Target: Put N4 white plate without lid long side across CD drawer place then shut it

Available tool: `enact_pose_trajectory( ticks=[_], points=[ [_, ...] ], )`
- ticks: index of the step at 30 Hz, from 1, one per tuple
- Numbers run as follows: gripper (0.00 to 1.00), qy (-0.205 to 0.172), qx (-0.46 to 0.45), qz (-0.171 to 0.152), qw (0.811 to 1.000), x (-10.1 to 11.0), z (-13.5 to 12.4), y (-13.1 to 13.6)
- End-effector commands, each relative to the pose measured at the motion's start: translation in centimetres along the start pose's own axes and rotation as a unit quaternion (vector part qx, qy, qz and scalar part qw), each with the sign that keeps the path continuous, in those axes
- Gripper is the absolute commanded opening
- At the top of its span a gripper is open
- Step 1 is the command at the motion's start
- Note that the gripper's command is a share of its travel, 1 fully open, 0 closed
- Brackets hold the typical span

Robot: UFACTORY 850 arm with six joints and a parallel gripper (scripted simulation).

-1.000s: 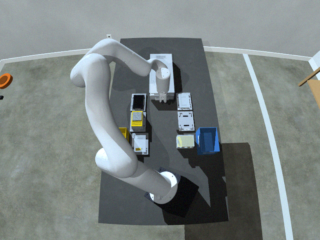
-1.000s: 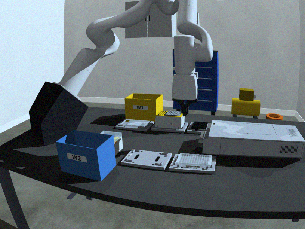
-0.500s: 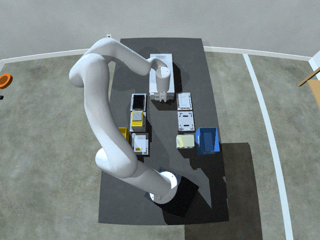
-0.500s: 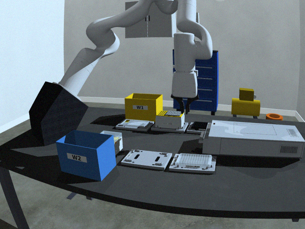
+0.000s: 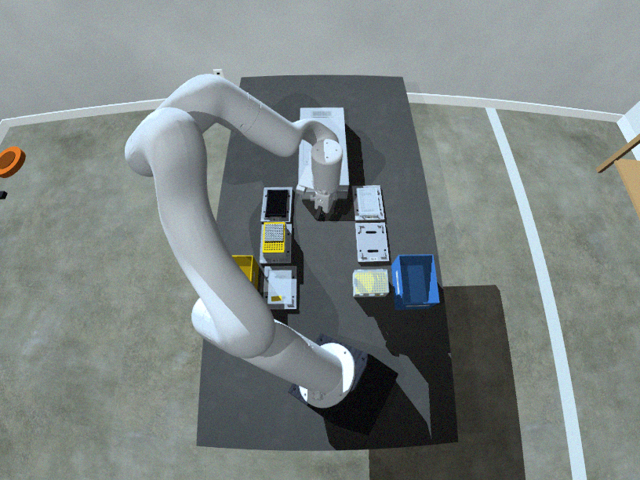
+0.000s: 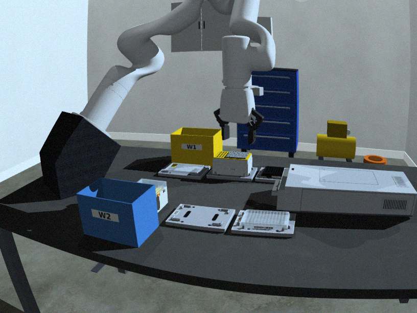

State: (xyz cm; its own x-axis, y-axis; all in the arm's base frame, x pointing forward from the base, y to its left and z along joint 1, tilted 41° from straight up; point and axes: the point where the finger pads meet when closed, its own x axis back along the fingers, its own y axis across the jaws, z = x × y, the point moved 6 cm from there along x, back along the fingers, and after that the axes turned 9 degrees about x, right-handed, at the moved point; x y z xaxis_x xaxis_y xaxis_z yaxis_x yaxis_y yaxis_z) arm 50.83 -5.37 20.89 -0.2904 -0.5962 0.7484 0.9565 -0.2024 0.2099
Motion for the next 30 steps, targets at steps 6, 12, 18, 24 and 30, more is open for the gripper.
enact_pose_trajectory(
  ticks=[6, 12, 18, 24, 30],
  points=[
    [1.00, -0.003, -0.139, 0.003, 0.990, 2.5, -0.6, -3.3],
    [1.00, -0.003, -0.237, 0.002, 0.972, 4.1, -1.0, -5.8],
    [1.00, -0.003, -0.333, 0.002, 0.943, 5.8, -1.5, -8.2],
    [1.00, -0.004, -0.395, 0.002, 0.919, 6.9, -1.8, -9.9],
    [1.00, -0.004, -0.485, 0.001, 0.875, 7.6, -2.0, -11.0]
  ],
)
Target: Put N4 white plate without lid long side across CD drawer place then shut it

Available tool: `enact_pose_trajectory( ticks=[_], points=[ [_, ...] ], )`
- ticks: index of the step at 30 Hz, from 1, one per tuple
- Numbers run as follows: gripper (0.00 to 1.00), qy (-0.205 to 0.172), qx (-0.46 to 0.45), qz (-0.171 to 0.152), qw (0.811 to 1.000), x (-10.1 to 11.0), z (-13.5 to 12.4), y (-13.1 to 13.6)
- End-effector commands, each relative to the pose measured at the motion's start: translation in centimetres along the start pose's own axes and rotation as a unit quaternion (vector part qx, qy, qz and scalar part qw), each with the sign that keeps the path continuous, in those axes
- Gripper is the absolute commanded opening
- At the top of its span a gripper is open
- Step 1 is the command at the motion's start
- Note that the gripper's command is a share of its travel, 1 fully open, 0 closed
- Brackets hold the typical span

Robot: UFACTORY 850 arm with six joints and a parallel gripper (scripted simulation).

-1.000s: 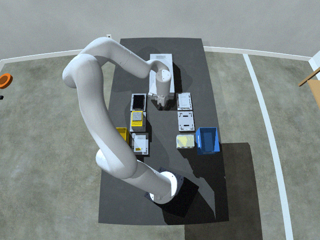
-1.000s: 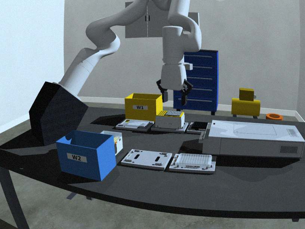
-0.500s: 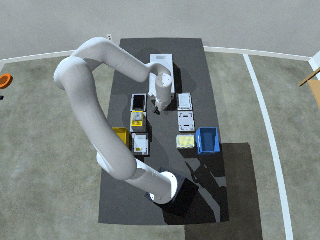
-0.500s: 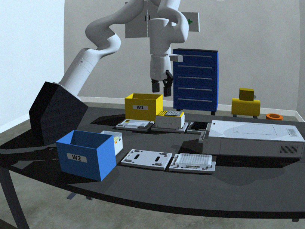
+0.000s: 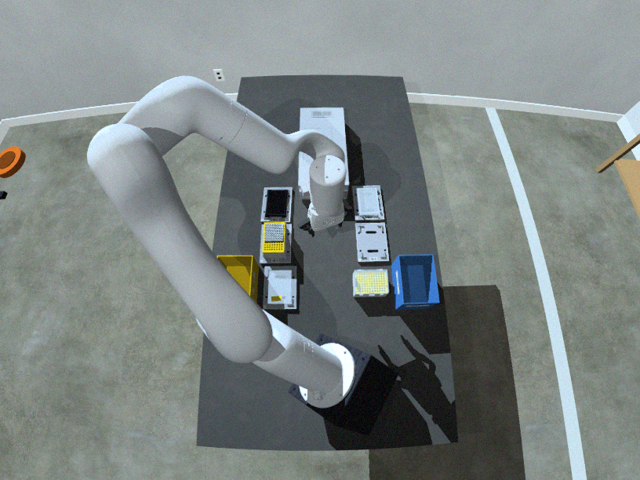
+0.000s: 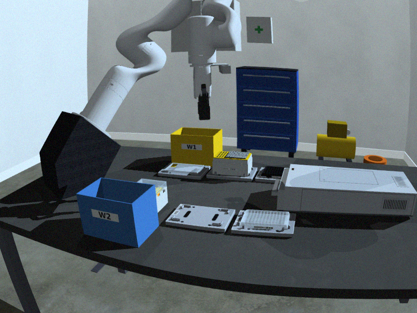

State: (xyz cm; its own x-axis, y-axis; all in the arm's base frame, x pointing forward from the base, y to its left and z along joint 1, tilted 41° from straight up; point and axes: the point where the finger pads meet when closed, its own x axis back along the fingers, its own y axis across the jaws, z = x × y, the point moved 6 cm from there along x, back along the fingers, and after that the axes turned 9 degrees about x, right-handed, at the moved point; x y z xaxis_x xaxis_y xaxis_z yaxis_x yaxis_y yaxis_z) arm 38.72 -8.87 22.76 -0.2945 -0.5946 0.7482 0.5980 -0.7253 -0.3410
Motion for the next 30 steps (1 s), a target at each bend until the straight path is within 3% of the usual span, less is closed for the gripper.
enact_pose_trajectory(
  ticks=[1, 7, 30],
  points=[
    [1.00, -0.005, -0.089, 0.001, 0.996, 0.60, -0.44, -0.25],
    [1.00, -0.005, -0.177, 0.001, 0.984, 0.60, -0.44, -0.25],
    [1.00, -0.005, -0.176, 0.001, 0.984, 0.59, -0.44, -0.25]
  ],
)
